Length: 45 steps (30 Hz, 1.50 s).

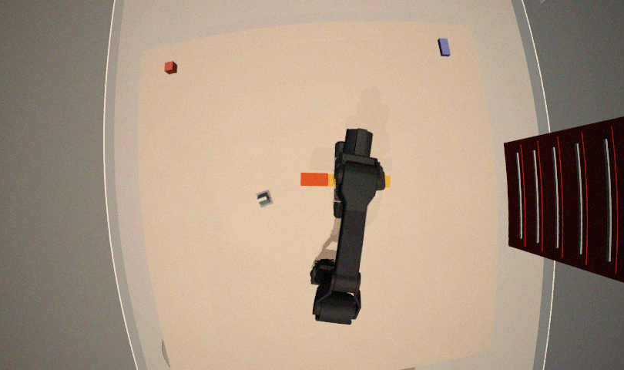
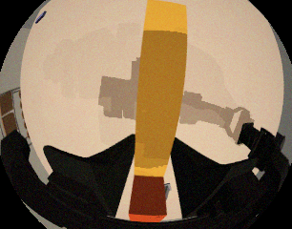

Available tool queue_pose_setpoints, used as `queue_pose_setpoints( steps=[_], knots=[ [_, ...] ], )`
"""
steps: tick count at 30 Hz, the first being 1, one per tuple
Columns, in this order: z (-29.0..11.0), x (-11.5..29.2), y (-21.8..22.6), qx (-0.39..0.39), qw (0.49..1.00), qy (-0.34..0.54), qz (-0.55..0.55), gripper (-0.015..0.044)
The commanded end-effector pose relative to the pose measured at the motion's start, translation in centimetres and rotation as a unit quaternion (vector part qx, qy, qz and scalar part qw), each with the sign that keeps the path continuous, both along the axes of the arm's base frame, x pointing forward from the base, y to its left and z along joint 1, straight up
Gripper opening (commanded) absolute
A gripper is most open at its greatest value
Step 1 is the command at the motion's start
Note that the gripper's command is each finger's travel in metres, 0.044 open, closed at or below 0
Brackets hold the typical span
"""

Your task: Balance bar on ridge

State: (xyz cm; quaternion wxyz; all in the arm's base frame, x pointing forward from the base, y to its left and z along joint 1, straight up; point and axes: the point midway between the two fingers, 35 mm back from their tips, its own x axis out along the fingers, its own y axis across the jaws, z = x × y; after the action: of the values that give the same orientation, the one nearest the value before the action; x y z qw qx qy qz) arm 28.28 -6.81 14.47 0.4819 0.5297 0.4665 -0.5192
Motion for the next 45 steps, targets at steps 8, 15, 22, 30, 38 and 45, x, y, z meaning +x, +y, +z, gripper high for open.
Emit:
queue_pose_setpoints(
  steps=[8,15,22,30,38,45],
  knots=[
    [0.1,0.5,4.1,-0.003,0.984,0.000,0.178,0.0000],
    [0.1,0.6,6.8,-0.005,0.954,0.000,0.299,0.0000],
    [0.2,0.7,9.6,-0.007,0.911,0.000,0.413,0.0000],
    [0.2,0.6,12.6,-0.009,0.847,-0.001,0.531,0.0000],
    [0.3,0.5,15.7,-0.011,0.773,-0.001,0.634,0.0000],
    [0.3,0.3,18.3,-0.013,0.706,-0.002,0.708,0.0000]
  ],
)
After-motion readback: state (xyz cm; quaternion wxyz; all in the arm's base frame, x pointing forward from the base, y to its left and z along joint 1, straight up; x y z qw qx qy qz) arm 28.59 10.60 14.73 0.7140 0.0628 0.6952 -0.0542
